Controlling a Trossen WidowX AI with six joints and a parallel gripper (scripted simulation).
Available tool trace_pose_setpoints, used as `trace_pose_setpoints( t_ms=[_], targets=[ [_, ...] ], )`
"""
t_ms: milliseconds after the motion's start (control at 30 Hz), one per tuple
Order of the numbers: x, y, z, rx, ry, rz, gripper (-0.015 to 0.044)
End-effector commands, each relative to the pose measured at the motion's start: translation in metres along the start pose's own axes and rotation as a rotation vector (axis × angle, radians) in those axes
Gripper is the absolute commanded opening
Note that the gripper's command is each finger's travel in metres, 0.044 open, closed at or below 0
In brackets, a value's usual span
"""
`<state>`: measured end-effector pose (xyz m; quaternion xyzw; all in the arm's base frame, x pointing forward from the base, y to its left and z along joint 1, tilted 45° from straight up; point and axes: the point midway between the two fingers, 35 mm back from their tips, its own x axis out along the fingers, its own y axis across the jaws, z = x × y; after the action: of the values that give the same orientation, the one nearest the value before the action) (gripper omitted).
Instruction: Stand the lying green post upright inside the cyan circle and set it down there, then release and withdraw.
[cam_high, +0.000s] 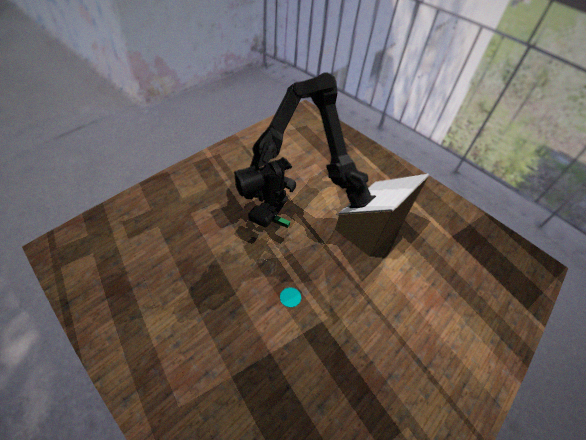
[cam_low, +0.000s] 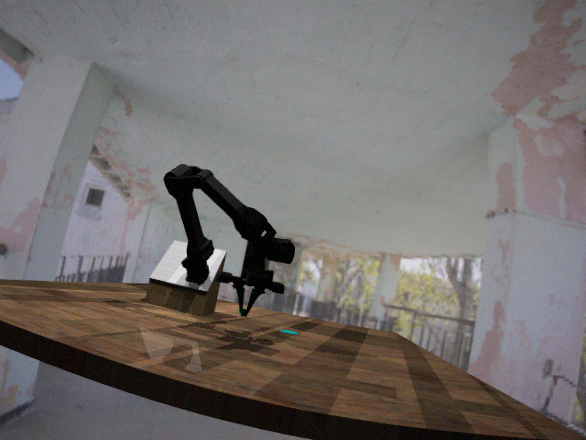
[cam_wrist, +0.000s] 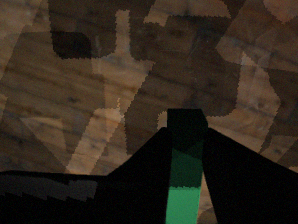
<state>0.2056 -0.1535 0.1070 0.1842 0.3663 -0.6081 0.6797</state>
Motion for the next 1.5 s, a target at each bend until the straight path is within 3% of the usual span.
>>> trace_pose_setpoints(
  t_ms=[0, 700, 1467],
  targets=[
    [-0.012, 0.000, 0.002, 0.009, -0.005, 0.002, 0.0023],
    [-0.068, -0.007, 0.001, -0.013, -0.021, -0.001, 0.0023],
    [-0.077, 0.054, -0.020, -0.662, -0.005, 0.015, 0.0023]
  ],
)
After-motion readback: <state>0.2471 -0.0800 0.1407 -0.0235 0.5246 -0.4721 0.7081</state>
